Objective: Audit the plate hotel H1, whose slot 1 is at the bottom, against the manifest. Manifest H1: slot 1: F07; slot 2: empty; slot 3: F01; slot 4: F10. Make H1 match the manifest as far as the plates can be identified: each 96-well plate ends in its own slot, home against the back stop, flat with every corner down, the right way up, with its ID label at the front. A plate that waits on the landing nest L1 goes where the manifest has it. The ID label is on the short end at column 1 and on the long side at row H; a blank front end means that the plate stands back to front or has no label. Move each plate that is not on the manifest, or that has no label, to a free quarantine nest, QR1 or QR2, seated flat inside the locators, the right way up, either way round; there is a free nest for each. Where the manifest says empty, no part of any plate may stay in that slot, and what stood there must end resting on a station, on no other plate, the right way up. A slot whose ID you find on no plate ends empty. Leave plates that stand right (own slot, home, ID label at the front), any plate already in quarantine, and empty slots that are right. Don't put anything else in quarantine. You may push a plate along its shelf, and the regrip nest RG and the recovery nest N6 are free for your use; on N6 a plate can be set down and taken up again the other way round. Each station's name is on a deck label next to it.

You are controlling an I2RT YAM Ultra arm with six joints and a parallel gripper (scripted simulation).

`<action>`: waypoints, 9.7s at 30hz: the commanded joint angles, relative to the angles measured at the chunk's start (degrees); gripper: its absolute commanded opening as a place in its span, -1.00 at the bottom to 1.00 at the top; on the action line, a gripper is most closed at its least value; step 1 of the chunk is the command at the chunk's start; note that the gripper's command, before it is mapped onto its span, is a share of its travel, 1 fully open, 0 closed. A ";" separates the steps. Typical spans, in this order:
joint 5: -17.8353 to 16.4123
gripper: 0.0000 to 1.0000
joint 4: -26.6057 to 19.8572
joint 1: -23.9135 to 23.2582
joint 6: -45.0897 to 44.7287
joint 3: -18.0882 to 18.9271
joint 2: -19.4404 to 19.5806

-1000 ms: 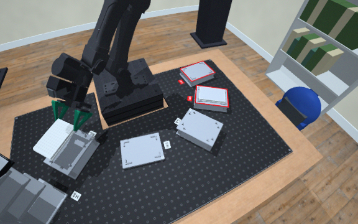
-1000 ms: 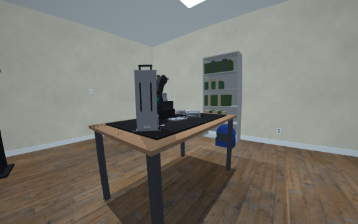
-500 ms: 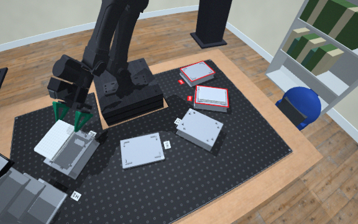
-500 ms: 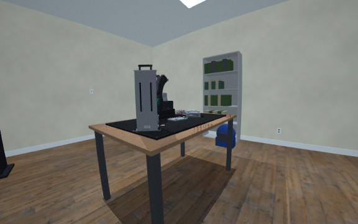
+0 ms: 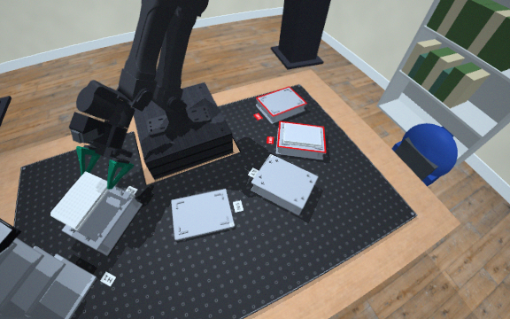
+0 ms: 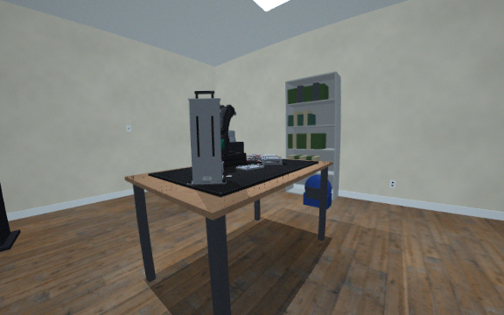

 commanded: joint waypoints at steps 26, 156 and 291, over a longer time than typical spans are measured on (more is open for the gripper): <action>-0.16 0.72 9.20 0.08 0.01 -1.69 5.14; 0.11 0.72 55.01 0.38 0.16 -6.77 45.93; -2.31 1.00 -35.45 -2.38 -1.27 17.95 -19.48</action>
